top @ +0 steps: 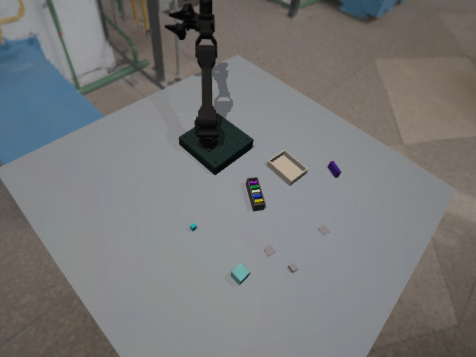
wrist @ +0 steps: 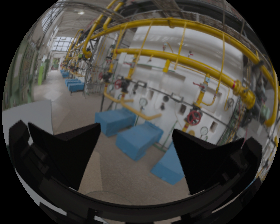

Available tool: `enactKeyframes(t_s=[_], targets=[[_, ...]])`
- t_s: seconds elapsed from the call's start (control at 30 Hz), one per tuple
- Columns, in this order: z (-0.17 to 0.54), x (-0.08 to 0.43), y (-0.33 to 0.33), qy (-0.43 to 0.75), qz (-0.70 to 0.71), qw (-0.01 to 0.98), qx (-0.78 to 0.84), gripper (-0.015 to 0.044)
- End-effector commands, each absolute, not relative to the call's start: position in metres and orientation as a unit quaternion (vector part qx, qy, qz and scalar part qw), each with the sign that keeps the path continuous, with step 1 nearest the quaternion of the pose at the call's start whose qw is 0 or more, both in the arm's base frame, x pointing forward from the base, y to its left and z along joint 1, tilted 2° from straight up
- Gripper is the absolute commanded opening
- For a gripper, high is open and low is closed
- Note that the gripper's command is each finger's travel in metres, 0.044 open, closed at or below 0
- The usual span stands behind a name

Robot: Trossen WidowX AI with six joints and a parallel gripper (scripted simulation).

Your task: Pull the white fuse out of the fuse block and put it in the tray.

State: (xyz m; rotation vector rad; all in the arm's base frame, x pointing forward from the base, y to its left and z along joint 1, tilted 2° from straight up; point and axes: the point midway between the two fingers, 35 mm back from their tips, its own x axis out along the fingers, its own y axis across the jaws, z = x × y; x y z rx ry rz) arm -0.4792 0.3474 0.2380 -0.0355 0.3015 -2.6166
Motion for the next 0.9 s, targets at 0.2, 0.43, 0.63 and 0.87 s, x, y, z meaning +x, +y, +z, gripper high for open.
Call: enactKeyframes(t_s=[0.2,0.43,0.63,0.87], targets=[[0.239,-0.451,0.386,0.122,-0.974,0.188,0.0,0.0216],[0.233,-0.375,0.462,0.108,-0.992,0.052,0.047,0.0074],[0.226,-0.295,0.514,0.096,-0.989,-0.069,0.094,0.0074],[0.212,-0.173,0.556,0.053,-0.966,-0.208,0.147,0.0074]])
